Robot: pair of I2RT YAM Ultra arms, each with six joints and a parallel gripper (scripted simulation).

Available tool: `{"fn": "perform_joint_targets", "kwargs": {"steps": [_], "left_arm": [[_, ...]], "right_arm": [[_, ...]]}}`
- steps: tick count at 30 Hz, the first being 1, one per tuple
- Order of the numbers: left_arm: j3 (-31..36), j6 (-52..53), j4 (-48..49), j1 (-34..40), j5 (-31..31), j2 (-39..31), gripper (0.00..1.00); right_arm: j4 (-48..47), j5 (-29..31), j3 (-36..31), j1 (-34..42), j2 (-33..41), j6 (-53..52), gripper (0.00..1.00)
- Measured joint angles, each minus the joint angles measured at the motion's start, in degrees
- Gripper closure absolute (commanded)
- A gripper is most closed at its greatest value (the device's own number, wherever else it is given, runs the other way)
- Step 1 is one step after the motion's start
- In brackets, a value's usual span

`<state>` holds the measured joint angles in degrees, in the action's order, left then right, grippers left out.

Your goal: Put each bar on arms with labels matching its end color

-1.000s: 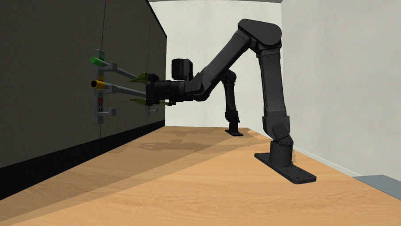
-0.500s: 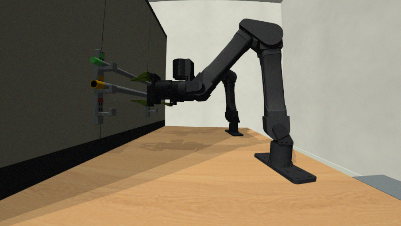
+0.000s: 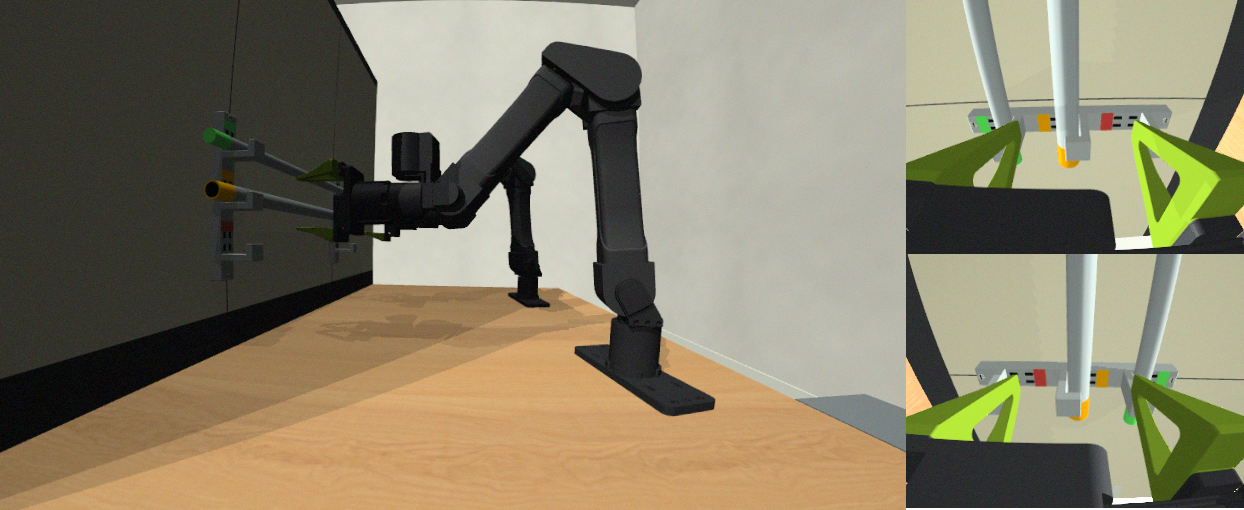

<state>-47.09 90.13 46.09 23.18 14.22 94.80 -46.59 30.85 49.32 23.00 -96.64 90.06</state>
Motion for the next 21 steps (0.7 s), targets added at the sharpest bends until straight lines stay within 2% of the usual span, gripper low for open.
{"fn": "perform_joint_targets", "kwargs": {"steps": [21], "left_arm": [[0.7, 0.0, 0.0, 0.1, 0.2, -0.7, 0.08]], "right_arm": [[0.0, 0.3, -0.6, 0.3, 0.6, 0.0, 0.07]]}}
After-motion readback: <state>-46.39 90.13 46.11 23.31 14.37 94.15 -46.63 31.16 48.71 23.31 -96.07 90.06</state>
